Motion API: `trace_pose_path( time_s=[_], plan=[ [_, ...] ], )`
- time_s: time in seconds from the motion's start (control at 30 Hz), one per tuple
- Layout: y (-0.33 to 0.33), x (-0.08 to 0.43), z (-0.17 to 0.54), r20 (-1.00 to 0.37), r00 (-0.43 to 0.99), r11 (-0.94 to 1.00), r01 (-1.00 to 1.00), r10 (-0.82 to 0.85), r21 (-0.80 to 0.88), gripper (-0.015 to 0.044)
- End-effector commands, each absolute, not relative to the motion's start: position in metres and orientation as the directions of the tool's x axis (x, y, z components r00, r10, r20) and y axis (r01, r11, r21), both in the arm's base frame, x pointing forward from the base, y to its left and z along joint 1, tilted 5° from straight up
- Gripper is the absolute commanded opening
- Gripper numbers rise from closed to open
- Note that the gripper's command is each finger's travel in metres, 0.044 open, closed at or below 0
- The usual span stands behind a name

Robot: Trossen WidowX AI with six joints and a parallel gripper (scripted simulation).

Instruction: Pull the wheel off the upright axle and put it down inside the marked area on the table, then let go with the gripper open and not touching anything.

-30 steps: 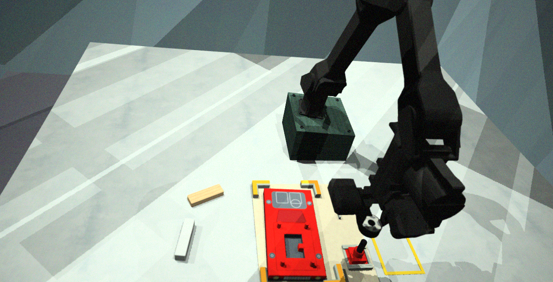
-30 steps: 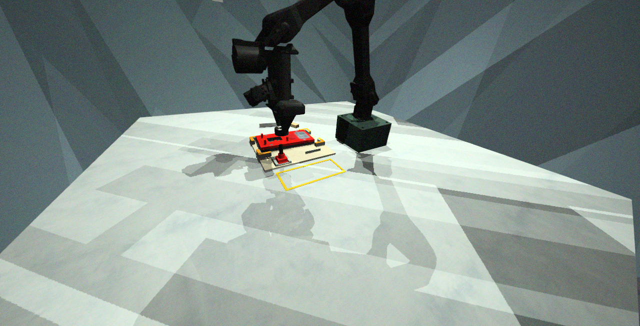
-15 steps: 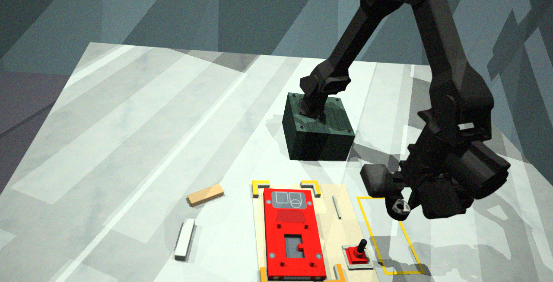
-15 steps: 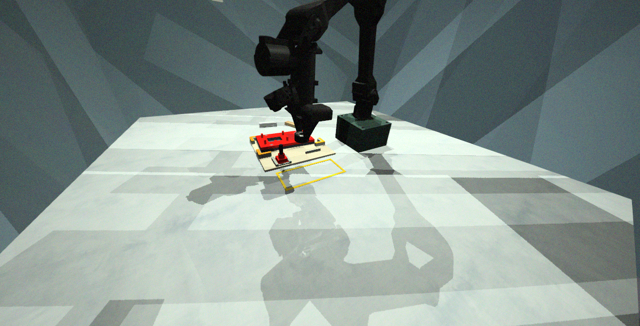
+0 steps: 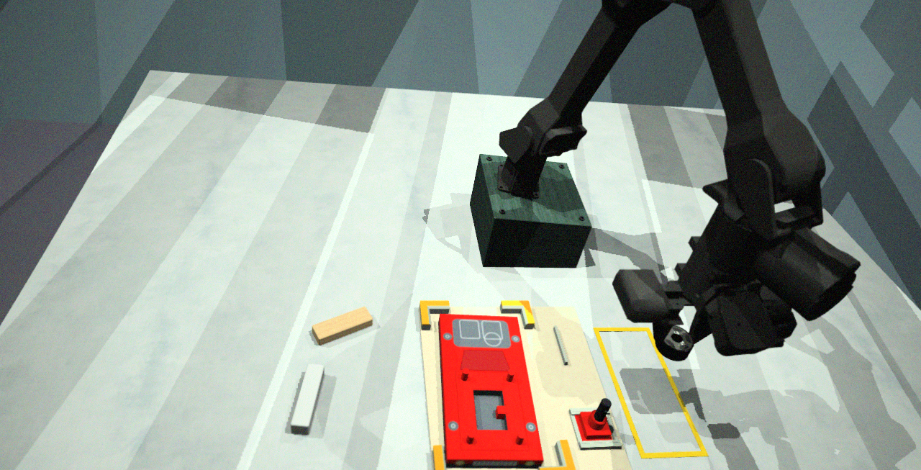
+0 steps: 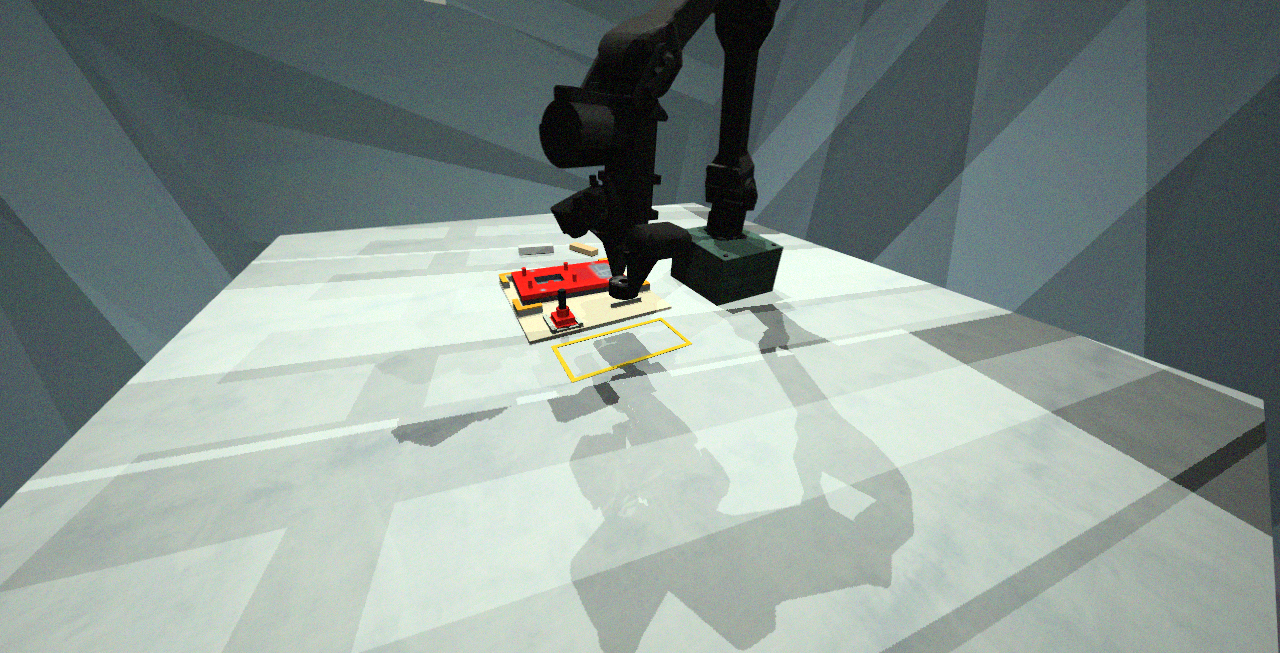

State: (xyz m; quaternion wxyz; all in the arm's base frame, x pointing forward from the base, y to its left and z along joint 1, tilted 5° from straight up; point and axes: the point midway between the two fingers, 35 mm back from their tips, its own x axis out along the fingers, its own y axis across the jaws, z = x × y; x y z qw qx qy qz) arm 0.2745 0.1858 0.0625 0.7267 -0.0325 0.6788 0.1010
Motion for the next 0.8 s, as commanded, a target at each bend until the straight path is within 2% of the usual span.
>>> trace_pose_path(
  time_s=[0.0, 0.47, 0.7, 0.77],
  plan=[
    [0.186, 0.274, 0.053, -0.994, 0.055, 0.979, -0.187, 0.095, 0.083, 0.0],
    [0.193, 0.278, -0.024, -0.994, 0.055, 0.979, -0.187, 0.095, 0.083, 0.0],
    [0.193, 0.277, -0.028, -0.994, 0.055, 0.979, -0.187, 0.095, 0.083, 0.0],
    [0.194, 0.278, -0.024, -0.994, 0.052, 0.978, -0.19, 0.099, 0.088, 0.0053]
  ],
)
